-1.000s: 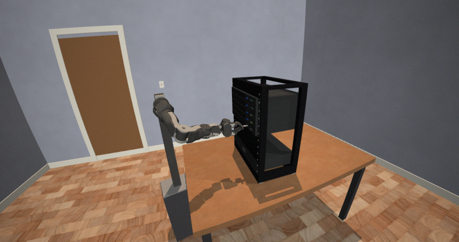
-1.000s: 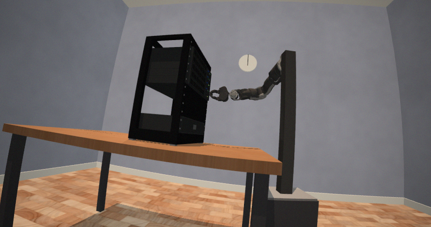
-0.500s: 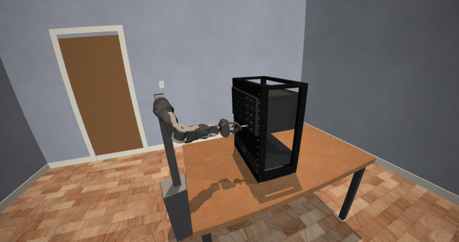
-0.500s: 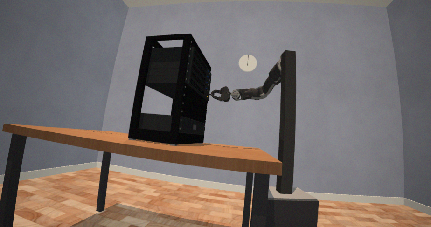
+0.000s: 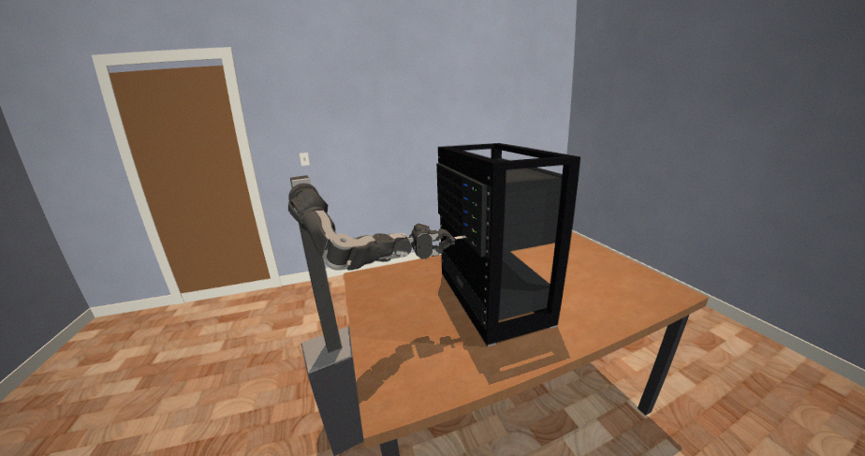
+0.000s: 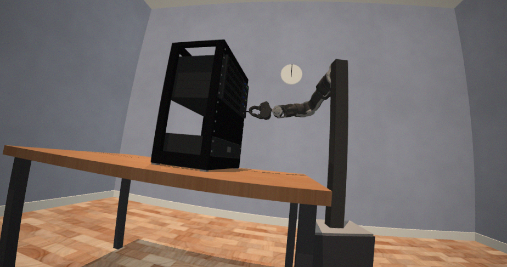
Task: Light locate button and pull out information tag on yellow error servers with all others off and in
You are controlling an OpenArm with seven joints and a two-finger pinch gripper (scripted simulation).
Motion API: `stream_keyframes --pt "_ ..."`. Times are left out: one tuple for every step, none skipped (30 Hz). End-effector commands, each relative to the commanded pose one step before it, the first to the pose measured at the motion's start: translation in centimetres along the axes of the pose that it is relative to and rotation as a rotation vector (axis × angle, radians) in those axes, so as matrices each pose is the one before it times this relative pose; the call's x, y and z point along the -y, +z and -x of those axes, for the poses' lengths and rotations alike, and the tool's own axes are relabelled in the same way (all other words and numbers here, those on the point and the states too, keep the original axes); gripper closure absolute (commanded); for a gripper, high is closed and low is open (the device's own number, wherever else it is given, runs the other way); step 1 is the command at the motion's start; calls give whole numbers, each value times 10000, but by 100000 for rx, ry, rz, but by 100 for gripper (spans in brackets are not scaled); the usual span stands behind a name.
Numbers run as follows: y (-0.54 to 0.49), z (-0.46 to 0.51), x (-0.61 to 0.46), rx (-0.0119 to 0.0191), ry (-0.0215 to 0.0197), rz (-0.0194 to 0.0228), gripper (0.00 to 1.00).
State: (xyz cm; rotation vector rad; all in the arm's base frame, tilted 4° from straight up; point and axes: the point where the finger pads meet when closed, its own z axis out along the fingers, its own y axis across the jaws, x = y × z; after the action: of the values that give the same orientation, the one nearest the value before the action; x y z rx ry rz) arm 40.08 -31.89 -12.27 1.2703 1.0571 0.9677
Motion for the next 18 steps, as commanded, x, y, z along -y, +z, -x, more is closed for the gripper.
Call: stream_keyframes --pt "-1603 -1492 -5212 -571 104 2013 100" --pt "-269 -5 -20 0 -1 0 100" --pt "-48 -1 -4 0 0 0 100" --pt "0 0 0 0 0 0 100" --pt "0 0 0 0 0 0 100" --pt "0 0 0 0 0 0 100" --pt "0 0 0 0 0 0 100" --pt "0 0 0 0 0 0 100" --pt "0 0 0 0 0 0 100" --pt "0 0 0 0 0 0 100" --pt "0 0 0 0 0 0 100" --pt "0 0 0 0 0 0 90" --pt "57 175 342 46 4 -92 90" --pt "305 951 1860 252 23 -501 90" --pt "-59 -179 -351 -48 -4 95 90" --pt "-152 -459 -898 -122 -11 242 90" --pt "-3 -11 -21 -3 0 6 90" --pt "18 54 105 14 1 -28 90"
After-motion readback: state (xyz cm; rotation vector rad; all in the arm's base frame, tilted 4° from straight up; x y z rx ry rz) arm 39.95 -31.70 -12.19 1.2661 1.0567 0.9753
